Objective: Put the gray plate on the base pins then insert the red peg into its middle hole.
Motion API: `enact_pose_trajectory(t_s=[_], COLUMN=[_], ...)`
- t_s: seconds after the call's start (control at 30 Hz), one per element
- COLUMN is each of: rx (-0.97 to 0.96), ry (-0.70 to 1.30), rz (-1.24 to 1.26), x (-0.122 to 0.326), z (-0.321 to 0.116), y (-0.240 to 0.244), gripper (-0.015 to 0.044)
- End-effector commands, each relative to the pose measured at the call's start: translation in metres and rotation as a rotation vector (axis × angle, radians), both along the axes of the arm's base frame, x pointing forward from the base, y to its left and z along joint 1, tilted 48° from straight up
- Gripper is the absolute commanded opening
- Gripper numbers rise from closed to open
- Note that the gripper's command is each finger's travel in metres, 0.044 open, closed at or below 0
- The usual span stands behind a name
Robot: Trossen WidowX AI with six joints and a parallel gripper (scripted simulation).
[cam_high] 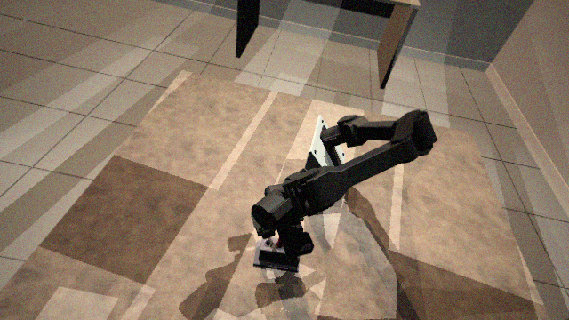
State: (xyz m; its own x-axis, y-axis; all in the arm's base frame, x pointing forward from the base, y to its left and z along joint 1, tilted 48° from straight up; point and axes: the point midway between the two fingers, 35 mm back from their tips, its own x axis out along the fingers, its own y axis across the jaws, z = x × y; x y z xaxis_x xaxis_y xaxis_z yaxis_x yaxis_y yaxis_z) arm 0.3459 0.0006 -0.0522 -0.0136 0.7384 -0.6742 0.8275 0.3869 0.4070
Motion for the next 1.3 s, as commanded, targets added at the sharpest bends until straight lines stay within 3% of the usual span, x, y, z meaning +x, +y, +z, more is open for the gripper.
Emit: enact_pose_trajectory(t_s=[0.0, 0.7, 0.9, 1.27], rx=[0.000, -0.001, -0.001, 0.000], ry=[-0.002, -0.001, -0.001, 0.000], rz=[0.000, 0.003, 0.003, 0.002], x=[0.0004, 0.0006, 0.0006, 0.0006], z=[0.0006, 0.0000, 0.0000, 0.0005], y=[-0.0004, 0.0017, 0.0017, 0.0011], gripper=[0.0000, 0.0000, 0.0150, 0.0150])
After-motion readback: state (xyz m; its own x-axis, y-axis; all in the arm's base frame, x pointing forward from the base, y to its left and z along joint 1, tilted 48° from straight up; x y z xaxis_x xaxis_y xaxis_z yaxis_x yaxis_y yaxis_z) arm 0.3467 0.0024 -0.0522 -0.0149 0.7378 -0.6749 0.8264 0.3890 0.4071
